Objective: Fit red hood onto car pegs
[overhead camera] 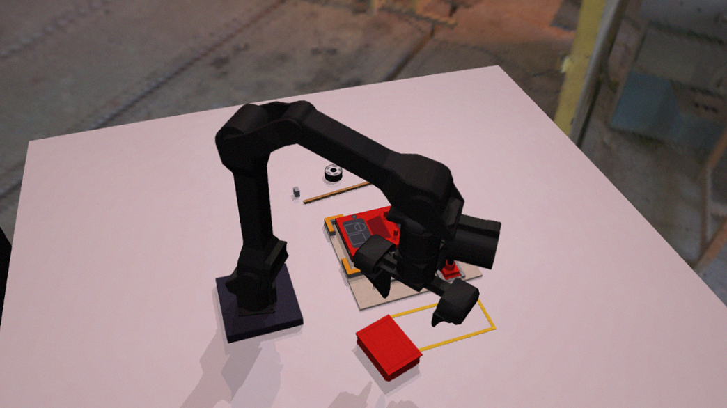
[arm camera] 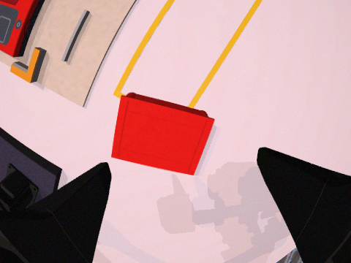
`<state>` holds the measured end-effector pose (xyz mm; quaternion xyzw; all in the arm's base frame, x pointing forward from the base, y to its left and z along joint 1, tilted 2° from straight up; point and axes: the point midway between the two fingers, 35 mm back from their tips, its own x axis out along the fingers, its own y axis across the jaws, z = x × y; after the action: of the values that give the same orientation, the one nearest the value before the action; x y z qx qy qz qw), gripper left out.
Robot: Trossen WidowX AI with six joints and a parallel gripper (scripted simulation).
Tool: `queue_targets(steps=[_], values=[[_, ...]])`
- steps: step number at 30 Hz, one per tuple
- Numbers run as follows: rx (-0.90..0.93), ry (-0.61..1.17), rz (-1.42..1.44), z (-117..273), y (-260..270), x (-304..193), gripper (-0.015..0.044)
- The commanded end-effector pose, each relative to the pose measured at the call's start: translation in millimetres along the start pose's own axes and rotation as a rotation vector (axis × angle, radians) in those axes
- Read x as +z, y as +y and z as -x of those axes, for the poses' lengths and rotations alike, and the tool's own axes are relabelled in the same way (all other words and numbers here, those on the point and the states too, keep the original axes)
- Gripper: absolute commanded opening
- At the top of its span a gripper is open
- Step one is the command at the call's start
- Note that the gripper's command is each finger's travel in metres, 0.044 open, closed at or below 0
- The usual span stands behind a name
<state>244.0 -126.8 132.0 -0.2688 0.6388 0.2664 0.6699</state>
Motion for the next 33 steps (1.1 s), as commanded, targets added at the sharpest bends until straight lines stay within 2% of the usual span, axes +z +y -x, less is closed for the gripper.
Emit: queue_targets(steps=[1,19,33], values=[[-0.001,0.000,-0.873,-14,8,-11,0.0440],[0.002,0.006,-1.912,-30,18,-22,0.0440],[0.002,0.007,-1.924,-30,19,-23,0.0440]])
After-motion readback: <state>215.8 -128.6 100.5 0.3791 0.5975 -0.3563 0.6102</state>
